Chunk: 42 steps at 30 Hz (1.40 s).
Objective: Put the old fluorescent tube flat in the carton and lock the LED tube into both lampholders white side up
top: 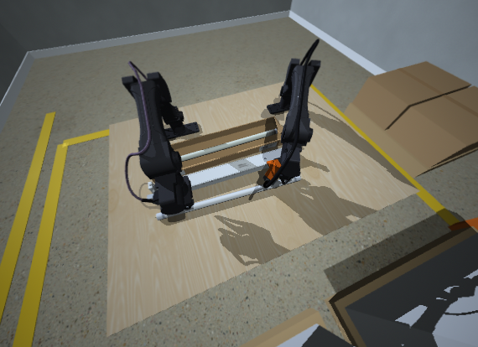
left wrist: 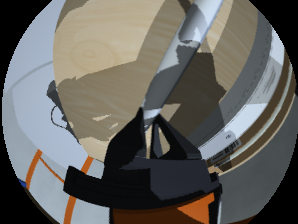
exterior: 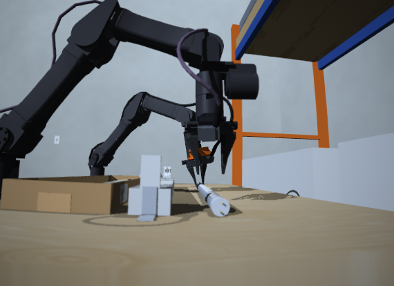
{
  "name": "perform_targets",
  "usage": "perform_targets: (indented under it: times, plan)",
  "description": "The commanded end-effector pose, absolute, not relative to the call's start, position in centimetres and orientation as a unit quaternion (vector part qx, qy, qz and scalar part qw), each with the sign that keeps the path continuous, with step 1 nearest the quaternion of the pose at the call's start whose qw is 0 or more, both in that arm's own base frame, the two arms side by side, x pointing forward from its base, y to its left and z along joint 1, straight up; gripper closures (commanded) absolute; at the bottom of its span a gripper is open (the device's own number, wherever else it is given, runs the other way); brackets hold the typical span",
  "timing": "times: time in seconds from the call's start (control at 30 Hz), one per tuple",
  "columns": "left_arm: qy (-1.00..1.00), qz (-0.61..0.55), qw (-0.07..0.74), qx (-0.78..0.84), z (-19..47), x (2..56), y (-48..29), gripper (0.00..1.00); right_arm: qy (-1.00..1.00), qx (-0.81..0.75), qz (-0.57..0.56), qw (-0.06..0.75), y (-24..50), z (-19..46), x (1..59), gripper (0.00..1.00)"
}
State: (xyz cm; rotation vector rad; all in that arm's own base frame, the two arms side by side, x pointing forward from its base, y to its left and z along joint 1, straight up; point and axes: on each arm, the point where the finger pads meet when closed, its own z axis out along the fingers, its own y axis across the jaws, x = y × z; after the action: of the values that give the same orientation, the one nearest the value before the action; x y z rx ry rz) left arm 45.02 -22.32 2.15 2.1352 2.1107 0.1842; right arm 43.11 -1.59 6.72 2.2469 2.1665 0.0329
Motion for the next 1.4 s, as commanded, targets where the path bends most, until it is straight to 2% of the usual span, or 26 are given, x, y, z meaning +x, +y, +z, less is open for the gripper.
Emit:
perform_targets:
  times: [0.0,0.1,0.4,0.6,0.87,1.0,1.17,1.27,1.37]
  plan:
    - [0.701,0.065,0.093,0.704,3.9,46.0,-22.8,0.89,0.688,0.725,-0.032,-0.029,-2.3,7.5,41.6,0.51]
    - [0.701,0.065,0.093,0.704,3.9,46.0,-22.8,0.89,0.688,0.726,-0.009,-0.003,-2.5,7.2,43.4,0.51]
    - [0.701,0.065,0.093,0.704,3.9,46.0,-22.8,0.89,0.693,0.721,0.006,0.013,-1.9,9.0,43.6,0.51]
    - [0.701,0.065,0.093,0.704,3.9,46.0,-22.8,0.89,0.694,0.72,-0.007,0.0,-1.9,4.8,43.4,0.51]
    - [0.701,0.065,0.093,0.704,3.9,46.0,-22.8,0.89,0.694,0.72,-0.004,0.003,-1.8,4.8,43.2,0.51]
    - [0.701,0.065,0.093,0.704,3.9,46.0,-22.8,0.89,0.695,0.719,-0.007,0.001,-1.7,2.0,43.3,0.51]
    - [0.701,0.065,0.093,0.704,3.9,46.0,-22.8,0.89,0.696,0.718,0.0,0.008,-1.6,1.2,43.5,0.51]
    - [0.701,0.065,0.093,0.704,3.9,46.0,-22.8,0.89,0.696,0.718,0.007,0.015,-1.7,3.9,44.1,0.51]
    - [0.701,0.065,0.093,0.704,3.9,46.0,-22.8,0.89,0.696,0.718,0.01,0.018,-1.7,3.2,44.5,0.51]
